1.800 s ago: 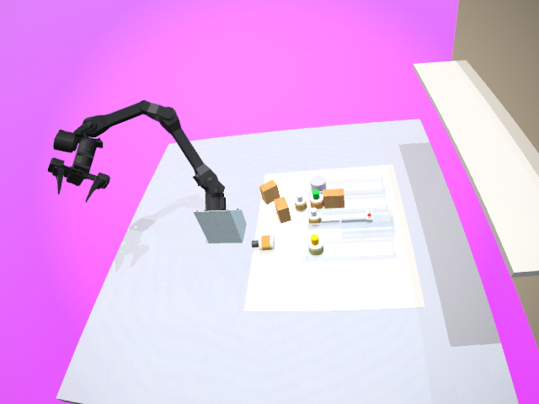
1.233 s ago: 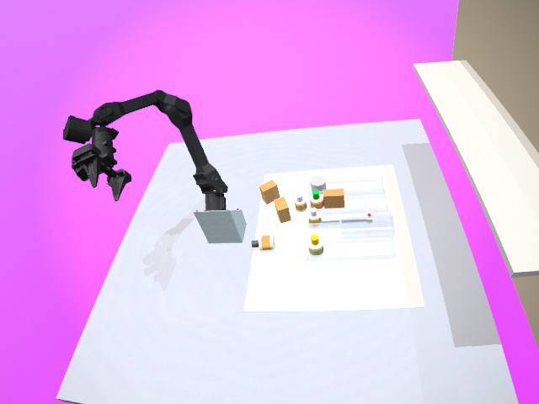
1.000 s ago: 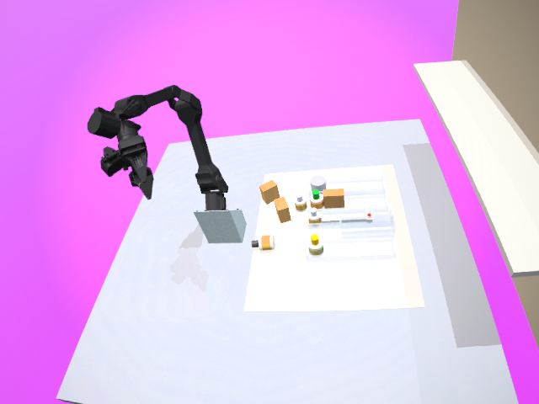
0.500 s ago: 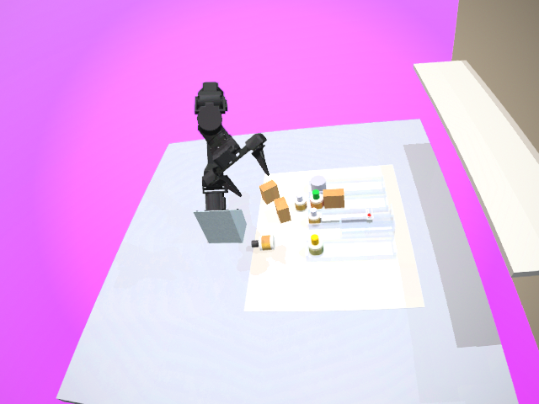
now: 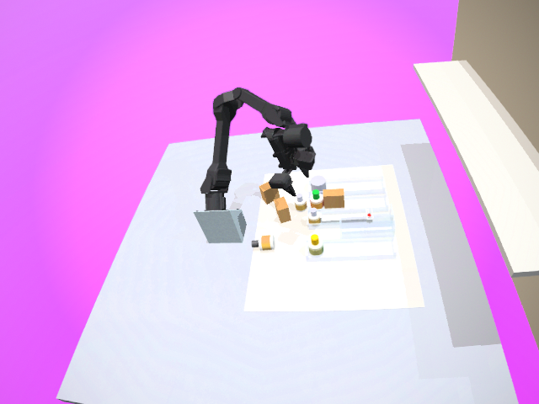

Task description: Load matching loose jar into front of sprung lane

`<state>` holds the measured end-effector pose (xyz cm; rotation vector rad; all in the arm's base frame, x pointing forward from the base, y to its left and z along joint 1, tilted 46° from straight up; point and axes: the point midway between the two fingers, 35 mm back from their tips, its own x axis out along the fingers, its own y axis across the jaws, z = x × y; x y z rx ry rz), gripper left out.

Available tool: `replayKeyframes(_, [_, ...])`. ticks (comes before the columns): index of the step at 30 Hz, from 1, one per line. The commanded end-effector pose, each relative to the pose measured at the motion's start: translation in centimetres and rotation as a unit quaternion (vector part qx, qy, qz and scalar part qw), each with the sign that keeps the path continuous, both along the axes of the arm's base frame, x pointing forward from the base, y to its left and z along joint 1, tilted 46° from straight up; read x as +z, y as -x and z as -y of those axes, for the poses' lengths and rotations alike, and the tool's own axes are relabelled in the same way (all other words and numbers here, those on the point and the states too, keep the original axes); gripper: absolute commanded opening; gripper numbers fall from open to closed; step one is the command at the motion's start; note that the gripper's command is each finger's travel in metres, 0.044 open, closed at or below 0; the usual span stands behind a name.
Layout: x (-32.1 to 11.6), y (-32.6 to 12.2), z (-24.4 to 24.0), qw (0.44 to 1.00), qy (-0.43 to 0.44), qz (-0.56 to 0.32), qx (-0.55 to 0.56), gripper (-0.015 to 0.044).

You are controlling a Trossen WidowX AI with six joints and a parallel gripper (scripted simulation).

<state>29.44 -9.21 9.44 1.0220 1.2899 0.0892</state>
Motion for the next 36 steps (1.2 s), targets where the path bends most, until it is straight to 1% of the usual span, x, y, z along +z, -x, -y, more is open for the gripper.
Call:
replayKeyframes(1, [0.1, 0.3, -6.9, 0.989, -0.006, 0.034, 0.141, 0.0440])
replayKeyframes(4, [0.1, 1.2, -11.2, 0.971, -0.012, 0.057, 0.232, 0.0440])
replayKeyframes(6, [0.1, 1.4, -12.1, 0.965, -0.014, 0.062, 0.252, 0.0440])
replayKeyframes(11, [0.3, 0.8, -12.3, 0.965, -0.014, 0.063, 0.252, 0.0440])
replayKeyframes(15, [-1.2, 0.5, -14.0, 0.965, -0.015, 0.063, 0.252, 0.0440])
replayKeyframes(36, [-3.7, 0.0, -16.6, 0.965, -0.015, 0.063, 0.252, 0.0440])
